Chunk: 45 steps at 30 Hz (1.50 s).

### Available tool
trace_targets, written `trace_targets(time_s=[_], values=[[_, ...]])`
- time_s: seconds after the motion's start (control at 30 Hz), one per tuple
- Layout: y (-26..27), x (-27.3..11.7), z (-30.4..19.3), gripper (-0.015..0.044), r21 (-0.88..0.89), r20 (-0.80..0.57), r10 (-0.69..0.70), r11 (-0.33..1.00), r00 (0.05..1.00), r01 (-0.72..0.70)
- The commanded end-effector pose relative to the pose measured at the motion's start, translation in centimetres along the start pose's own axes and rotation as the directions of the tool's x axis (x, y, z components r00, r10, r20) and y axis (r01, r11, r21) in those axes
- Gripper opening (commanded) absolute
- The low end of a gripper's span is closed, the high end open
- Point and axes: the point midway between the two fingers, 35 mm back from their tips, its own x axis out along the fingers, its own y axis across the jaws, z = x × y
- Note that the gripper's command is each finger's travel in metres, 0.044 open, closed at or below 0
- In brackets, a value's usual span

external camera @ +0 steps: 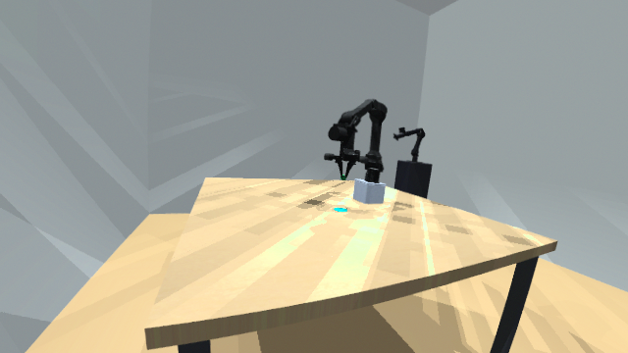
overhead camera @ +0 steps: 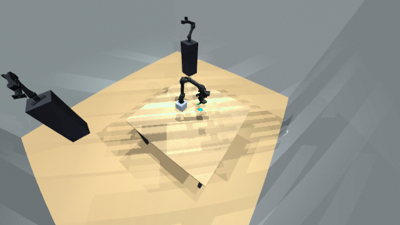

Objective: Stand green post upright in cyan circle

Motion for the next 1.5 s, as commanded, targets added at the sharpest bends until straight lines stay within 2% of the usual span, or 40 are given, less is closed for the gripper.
trace_targets(time_s=[0.0,1.47], values=[[0.0,0.0,0.4,0.0023,0.004,0.014,0.002,1.000,1.000,-0.002],[-2.2,3.9,2.2,0.0023,0.116,0.333,0.041,0.990,0.942,-0.084]])
